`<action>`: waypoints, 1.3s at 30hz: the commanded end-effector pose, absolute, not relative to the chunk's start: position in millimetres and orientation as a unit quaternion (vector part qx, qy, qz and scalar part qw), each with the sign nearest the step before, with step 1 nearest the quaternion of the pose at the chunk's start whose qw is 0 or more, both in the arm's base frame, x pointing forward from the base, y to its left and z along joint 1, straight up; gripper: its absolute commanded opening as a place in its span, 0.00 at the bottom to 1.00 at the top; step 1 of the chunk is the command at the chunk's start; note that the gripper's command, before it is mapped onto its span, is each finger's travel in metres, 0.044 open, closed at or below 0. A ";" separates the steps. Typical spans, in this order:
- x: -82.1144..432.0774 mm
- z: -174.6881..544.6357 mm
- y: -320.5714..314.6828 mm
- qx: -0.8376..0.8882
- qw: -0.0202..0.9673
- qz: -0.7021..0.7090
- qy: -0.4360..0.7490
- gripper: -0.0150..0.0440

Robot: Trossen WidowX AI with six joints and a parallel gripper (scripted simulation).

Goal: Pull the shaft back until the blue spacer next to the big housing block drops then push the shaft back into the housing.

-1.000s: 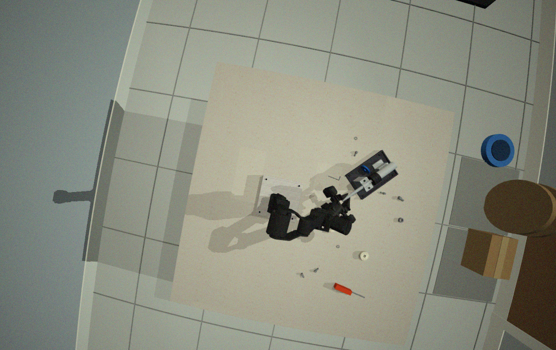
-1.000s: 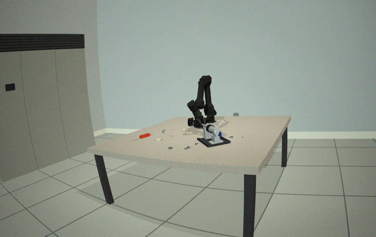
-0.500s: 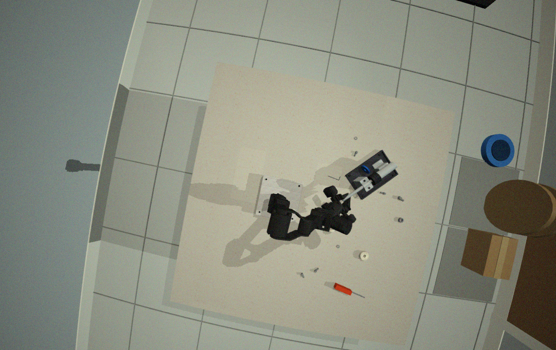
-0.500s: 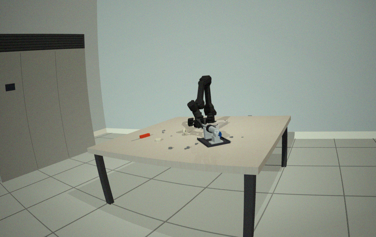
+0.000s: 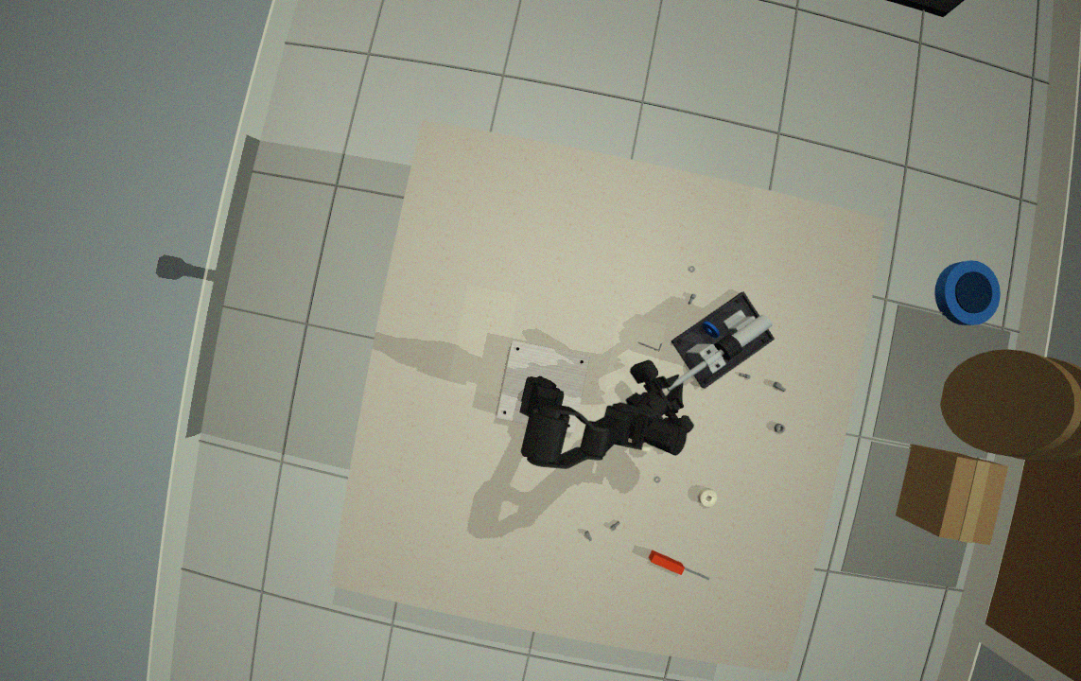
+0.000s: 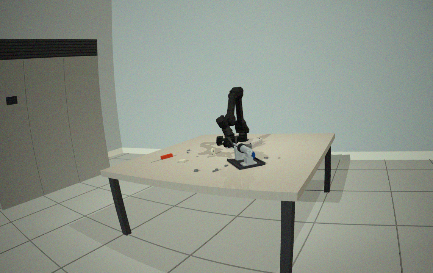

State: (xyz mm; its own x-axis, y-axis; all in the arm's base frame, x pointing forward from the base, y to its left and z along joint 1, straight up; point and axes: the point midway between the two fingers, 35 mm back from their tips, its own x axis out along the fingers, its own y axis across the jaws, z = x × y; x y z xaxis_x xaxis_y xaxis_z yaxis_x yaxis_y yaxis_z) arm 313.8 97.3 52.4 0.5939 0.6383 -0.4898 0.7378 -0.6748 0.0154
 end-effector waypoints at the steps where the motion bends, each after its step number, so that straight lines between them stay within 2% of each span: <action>1: 315.5 53.5 99.7 0.886 0.109 -0.227 0.390 0.25; 39: 323.2 53.8 108.2 0.886 0.108 -0.227 0.390 0.25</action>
